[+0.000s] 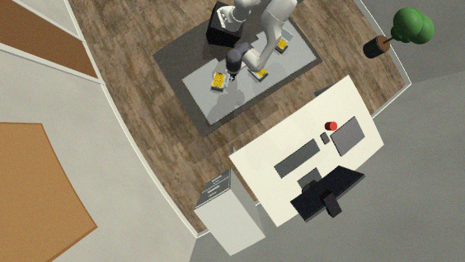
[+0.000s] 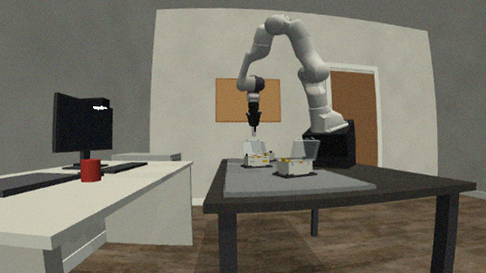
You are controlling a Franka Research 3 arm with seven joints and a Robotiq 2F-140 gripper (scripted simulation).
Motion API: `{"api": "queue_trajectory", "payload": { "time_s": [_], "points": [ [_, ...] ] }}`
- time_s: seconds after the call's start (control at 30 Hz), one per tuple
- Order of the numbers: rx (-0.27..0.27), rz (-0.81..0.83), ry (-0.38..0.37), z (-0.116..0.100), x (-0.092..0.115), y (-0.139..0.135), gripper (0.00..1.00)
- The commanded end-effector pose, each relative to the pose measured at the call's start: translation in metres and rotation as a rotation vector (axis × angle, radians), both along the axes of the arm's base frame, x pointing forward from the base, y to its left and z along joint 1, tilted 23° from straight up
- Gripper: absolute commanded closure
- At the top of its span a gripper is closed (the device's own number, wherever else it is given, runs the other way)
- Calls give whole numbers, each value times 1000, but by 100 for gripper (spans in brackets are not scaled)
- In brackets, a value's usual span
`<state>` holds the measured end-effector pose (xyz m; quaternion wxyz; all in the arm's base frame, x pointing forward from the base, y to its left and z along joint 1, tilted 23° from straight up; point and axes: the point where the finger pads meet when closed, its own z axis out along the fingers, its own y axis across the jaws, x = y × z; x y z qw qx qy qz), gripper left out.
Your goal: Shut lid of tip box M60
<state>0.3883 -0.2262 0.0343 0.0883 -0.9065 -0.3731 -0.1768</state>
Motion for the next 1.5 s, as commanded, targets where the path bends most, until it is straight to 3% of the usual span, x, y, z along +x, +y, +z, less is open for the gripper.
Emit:
{"api": "queue_trajectory", "payload": {
  "time_s": [0.0, 1.13, 1.47],
  "points": [
    [-6, 1, -3, 0, 1, -2, 100],
    [-6, 1, -3, 0, 1, -2, 100],
    [-6, 1, -3, -12, 5, 2, 100]
  ]
}}
